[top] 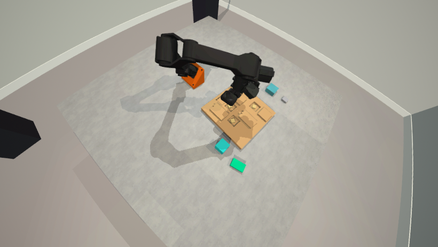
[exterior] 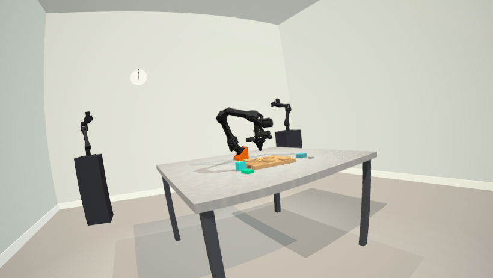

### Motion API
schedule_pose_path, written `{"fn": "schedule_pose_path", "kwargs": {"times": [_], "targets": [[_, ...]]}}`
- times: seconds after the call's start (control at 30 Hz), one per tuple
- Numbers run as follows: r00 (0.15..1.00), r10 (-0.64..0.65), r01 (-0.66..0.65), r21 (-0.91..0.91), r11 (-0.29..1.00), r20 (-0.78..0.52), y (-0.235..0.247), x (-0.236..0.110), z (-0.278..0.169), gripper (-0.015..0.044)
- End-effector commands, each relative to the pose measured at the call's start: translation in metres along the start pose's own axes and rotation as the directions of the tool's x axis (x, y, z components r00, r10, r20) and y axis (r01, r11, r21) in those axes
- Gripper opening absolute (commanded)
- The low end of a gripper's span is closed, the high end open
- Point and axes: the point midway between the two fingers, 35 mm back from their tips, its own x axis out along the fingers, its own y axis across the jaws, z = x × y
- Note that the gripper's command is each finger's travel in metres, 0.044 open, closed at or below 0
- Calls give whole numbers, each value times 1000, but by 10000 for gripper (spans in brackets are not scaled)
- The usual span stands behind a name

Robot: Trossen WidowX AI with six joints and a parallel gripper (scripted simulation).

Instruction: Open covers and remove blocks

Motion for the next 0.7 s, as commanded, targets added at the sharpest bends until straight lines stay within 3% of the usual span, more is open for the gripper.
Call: {"fn": "schedule_pose_path", "kwargs": {"times": [0.0,0.5,0.67], "targets": [[1000,-5,0,520,854,8,-8,1,-4,0],[1000,-5,0,520,854,8,-8,2,-4,0],[1000,-4,0,520,854,8,-8,16,-3,0]]}}
